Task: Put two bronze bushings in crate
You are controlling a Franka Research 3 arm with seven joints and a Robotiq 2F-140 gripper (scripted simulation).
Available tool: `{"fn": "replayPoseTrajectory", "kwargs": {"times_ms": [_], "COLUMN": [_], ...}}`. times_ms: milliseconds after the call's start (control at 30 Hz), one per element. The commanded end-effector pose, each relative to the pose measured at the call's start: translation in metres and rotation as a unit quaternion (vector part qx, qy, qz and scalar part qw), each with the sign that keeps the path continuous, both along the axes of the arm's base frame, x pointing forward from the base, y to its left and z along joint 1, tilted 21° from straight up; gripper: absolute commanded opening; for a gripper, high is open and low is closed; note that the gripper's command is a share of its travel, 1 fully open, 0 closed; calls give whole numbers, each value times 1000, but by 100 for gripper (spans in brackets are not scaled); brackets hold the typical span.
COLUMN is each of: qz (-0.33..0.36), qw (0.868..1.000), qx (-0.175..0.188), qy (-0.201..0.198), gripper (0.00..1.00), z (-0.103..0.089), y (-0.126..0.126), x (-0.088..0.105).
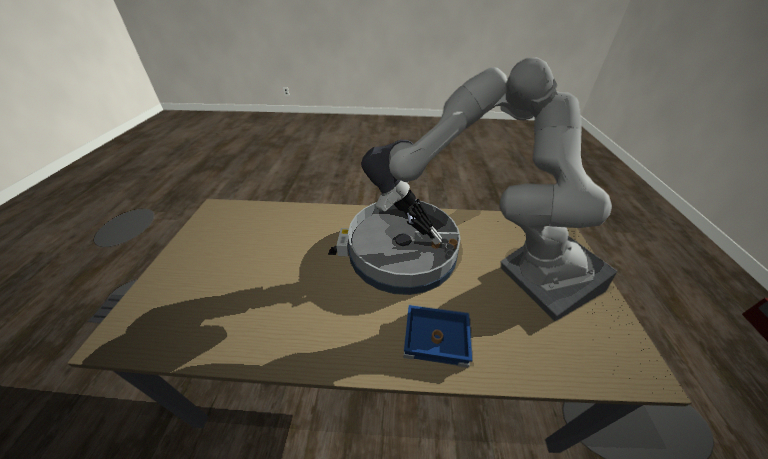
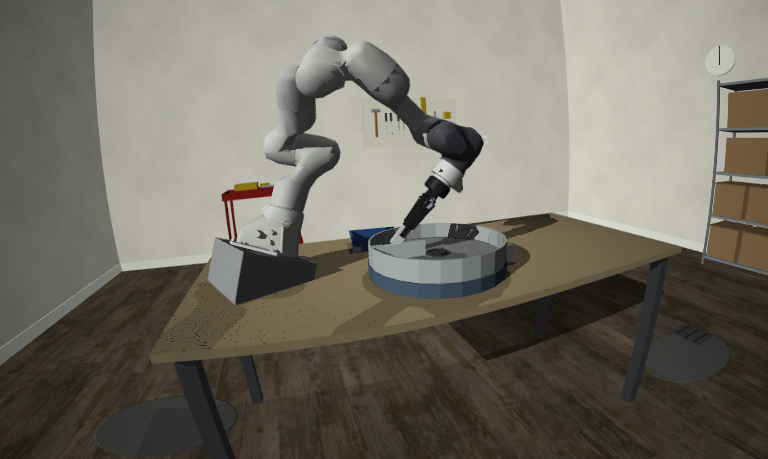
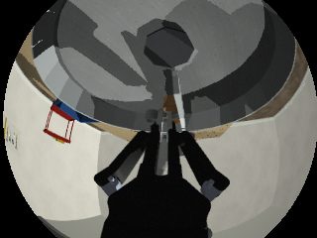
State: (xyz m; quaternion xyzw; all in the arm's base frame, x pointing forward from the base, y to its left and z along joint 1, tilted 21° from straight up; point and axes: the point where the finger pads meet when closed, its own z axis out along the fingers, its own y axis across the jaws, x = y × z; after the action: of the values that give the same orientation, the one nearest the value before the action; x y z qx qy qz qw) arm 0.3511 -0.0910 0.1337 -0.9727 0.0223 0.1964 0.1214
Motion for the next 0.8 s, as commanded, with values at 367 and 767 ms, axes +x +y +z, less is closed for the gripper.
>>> {"fn": "replayPoseTrajectory", "kwargs": {"times_ms": [367, 767], "qz": [-2, -2], "qw": [1000, 1000], "qx": [-1, -1], "qy": [1, 1], "gripper": [6, 6], "z": [-11, -11], "y": [3, 3], "x": [3, 3]}}
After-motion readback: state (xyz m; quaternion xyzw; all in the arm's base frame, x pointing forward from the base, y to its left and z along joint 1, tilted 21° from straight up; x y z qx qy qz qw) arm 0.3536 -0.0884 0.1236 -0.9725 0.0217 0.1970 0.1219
